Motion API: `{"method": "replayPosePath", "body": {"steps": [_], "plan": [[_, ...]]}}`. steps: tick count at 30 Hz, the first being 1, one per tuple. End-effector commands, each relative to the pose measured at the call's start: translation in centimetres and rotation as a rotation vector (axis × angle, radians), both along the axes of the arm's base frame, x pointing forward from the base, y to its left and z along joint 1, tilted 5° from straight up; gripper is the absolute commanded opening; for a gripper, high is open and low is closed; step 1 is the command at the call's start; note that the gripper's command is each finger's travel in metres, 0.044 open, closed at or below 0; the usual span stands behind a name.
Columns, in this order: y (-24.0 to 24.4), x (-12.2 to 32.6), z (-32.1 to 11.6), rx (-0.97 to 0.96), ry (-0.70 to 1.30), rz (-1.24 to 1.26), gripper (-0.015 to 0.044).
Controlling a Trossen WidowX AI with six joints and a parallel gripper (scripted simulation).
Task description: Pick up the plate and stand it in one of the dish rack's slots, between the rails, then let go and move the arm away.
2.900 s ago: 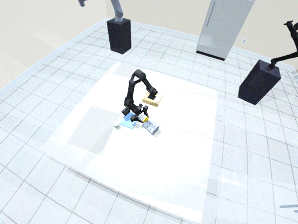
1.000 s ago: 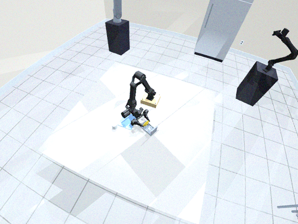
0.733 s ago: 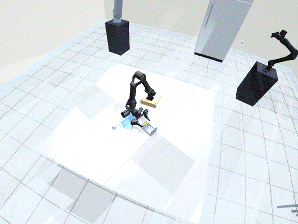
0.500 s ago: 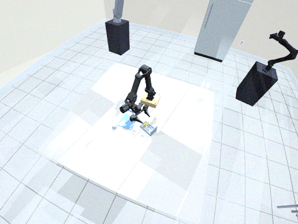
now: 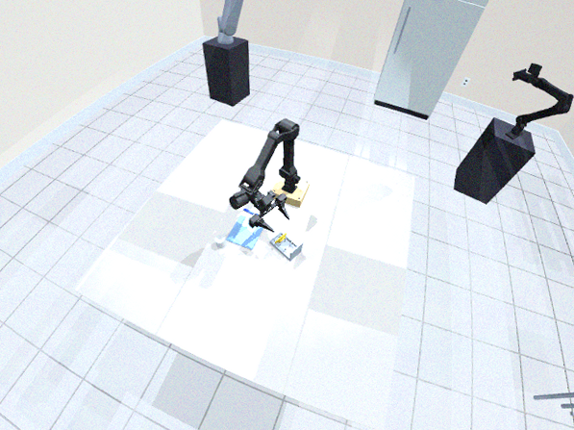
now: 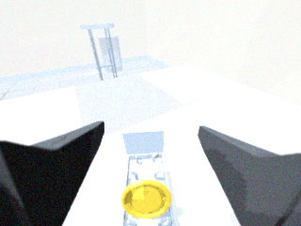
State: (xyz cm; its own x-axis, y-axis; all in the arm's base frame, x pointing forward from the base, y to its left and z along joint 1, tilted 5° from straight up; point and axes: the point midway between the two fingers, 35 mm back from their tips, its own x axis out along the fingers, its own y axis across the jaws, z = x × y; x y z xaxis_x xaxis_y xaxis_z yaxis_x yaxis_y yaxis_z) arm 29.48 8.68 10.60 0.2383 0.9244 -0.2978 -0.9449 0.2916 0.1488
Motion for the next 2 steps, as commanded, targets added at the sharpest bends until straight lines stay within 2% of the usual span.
{"method": "replayPosePath", "body": {"steps": [1, 2], "plan": [[-0.24, 0.45, 0.14, -0.074, 0.102, -0.031, 0.0400], [-0.31, 0.51, 0.14, -0.093, 0.129, -0.039, 0.0400]]}}
